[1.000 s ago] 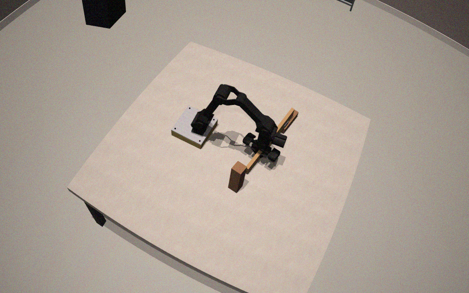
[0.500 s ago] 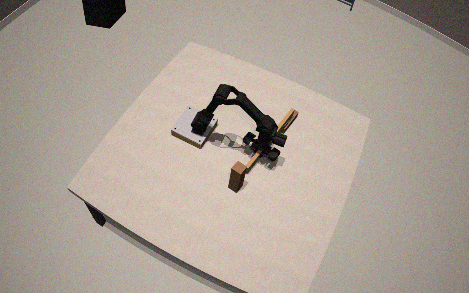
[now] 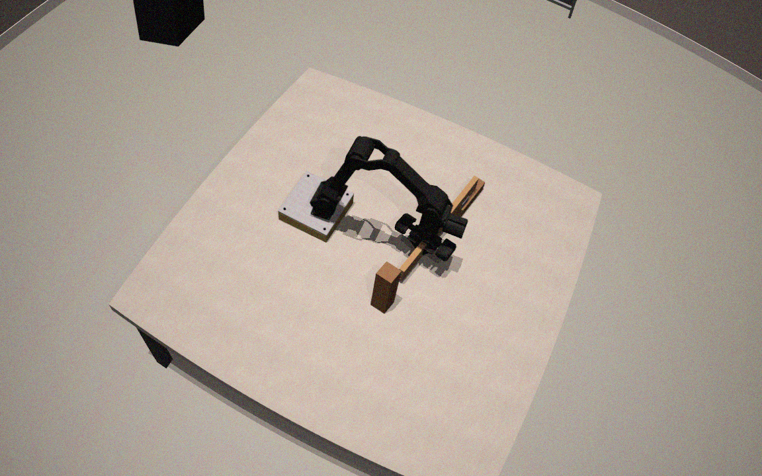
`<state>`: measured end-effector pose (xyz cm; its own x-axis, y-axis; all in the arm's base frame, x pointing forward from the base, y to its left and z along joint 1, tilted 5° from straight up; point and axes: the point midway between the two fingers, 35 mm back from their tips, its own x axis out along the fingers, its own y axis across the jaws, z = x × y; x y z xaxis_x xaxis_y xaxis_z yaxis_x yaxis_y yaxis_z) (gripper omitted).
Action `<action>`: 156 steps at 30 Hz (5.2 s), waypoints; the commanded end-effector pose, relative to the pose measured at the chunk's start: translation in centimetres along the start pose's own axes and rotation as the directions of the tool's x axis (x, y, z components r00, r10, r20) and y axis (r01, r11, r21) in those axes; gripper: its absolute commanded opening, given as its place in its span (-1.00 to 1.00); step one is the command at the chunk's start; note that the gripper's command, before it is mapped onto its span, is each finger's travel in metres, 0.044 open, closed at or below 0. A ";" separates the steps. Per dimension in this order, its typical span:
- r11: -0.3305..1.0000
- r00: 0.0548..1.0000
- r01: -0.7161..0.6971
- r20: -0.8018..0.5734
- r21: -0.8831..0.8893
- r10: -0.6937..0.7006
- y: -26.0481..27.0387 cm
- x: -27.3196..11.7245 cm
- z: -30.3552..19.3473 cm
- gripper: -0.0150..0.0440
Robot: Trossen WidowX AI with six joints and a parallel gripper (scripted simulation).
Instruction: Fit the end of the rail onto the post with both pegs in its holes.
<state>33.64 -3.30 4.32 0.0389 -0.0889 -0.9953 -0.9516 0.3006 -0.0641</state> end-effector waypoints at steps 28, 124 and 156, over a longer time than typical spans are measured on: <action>1.000 1.000 0.014 0.009 0.000 -0.014 -0.4 -2.0 0.1 -0.49; 1.000 1.000 0.013 0.009 0.000 -0.013 -0.1 -1.7 0.1 -0.49; 1.000 1.000 0.013 0.009 0.000 -0.013 -0.1 -1.7 0.1 -0.49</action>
<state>33.65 -3.09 5.93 0.0512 -0.0864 -0.9949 -0.9513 0.2989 -0.0749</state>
